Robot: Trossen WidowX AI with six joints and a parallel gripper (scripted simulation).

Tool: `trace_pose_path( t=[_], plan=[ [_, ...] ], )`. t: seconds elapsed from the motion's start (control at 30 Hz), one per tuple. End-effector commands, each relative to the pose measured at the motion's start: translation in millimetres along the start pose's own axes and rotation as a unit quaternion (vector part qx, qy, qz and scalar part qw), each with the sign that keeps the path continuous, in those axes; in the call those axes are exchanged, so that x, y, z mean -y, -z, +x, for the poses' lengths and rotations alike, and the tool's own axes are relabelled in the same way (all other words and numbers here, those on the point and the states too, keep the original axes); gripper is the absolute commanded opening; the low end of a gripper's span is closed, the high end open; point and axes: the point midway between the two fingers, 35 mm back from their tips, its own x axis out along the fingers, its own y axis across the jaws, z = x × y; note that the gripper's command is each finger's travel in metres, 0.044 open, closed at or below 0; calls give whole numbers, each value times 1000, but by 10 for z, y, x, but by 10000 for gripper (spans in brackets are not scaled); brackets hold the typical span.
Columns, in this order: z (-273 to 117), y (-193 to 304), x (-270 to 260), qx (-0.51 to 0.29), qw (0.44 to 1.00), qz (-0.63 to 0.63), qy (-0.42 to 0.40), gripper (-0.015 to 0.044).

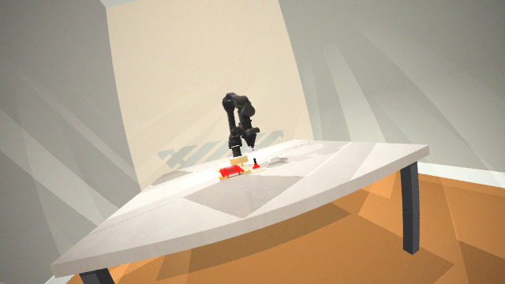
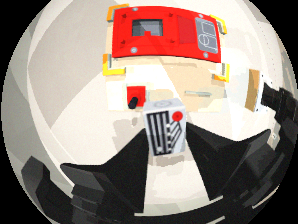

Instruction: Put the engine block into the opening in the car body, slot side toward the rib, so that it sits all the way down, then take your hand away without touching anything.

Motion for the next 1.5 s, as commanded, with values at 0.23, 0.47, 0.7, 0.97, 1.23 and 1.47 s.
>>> trace_pose_path(
  t=[0.23, 0.47, 0.7, 0.97, 1.23, 1.47],
  plan=[
    [115, -263, -51, 1, 990, -143, 3, 0],
    [171, -439, -68, 1, 972, -236, 3, 0],
    [228, -618, -76, 2, 945, -326, 3, 0],
    [294, -825, -71, 2, 905, -426, 3, 0],
    [361, -1037, -49, 2, 853, -521, 3, 0],
    [420, -1233, -10, 2, 800, -599, 3, 0]
  ],
)
